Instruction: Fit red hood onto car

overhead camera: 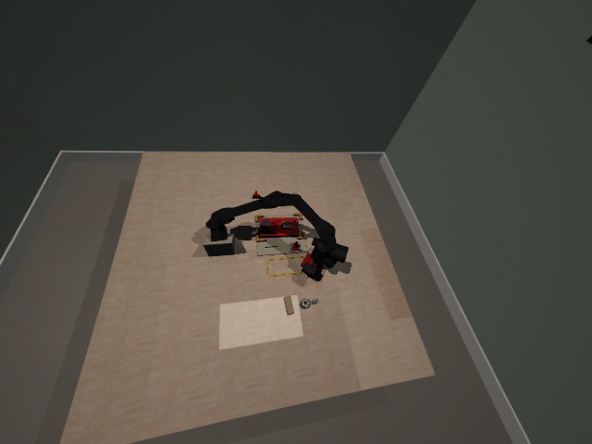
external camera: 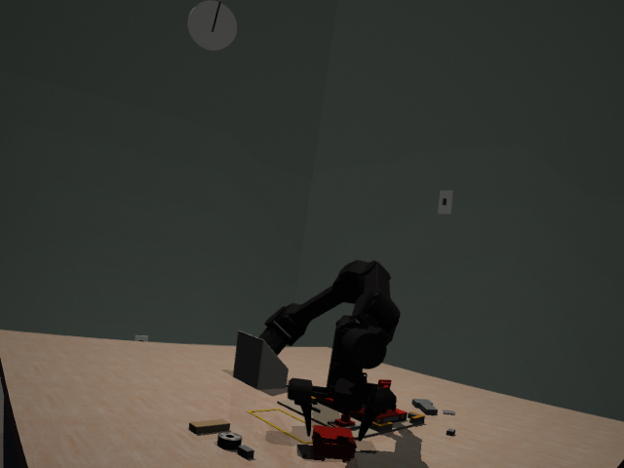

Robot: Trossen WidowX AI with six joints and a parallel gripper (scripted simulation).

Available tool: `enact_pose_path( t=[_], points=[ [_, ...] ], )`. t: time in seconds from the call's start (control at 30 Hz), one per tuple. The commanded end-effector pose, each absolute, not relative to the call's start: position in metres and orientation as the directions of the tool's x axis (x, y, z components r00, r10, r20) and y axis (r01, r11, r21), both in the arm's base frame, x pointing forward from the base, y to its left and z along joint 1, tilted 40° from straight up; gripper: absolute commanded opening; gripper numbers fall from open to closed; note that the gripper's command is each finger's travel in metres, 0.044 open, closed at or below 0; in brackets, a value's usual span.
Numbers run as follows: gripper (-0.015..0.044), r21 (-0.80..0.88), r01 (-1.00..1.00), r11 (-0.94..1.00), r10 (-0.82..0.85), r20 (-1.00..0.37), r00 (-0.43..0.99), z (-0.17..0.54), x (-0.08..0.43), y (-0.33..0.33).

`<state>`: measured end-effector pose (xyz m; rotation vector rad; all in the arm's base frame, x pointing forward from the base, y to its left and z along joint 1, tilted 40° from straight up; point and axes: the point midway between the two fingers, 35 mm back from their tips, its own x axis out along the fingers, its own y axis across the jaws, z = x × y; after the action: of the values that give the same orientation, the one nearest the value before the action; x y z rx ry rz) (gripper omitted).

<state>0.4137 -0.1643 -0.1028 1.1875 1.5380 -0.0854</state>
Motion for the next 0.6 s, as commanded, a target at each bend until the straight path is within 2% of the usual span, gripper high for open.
enact_pose_path(
  t=[0.0, 0.57],
  points=[
    [0.044, 0.521, 0.706, 0.48, 0.624, -0.768, 0.143, -0.1054, 0.4127, -0.1614],
    [0.044, 0.521, 0.706, 0.48, 0.624, -0.768, 0.143, -0.1117, 0.4138, -0.156]
  ],
)
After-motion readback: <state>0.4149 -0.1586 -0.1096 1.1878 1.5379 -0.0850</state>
